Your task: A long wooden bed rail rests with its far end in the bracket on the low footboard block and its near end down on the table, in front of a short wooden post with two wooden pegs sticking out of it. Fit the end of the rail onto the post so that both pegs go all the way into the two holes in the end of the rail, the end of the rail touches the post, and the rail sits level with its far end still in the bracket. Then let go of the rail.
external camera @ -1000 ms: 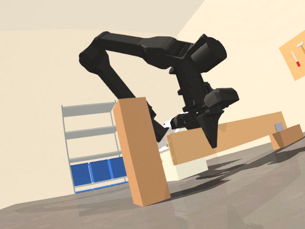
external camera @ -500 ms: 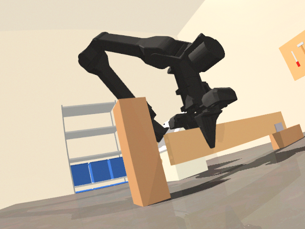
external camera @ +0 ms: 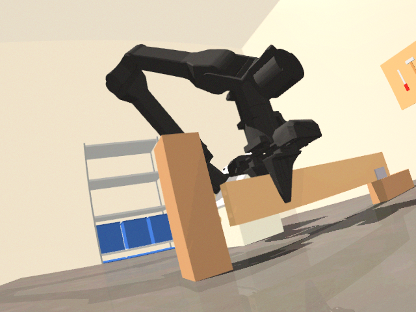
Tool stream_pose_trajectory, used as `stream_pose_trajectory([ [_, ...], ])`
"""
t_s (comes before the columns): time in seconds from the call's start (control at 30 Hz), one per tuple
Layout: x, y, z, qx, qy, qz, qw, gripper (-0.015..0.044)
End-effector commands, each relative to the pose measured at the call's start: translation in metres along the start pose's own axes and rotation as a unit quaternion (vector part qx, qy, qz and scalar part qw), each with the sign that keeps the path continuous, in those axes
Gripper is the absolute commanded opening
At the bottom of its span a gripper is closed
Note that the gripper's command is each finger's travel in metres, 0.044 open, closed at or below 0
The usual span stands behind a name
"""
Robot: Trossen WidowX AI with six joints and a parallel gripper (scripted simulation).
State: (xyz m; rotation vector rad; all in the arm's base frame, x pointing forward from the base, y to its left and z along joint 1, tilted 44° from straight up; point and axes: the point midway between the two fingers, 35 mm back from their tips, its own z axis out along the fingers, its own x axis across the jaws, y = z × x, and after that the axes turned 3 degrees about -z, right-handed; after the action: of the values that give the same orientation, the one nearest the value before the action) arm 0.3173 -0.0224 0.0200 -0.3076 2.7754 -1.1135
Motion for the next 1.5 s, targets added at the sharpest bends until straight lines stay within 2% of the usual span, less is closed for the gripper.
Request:
stream_pose_trajectory([
  [0.0,0.0,-0.001,0.0,-0.001,-0.001,-0.003,1.0,0.0],
  [1.47,0.0,-0.015,-0.001,-0.001,-0.001,-0.003,1.0,0.0],
])
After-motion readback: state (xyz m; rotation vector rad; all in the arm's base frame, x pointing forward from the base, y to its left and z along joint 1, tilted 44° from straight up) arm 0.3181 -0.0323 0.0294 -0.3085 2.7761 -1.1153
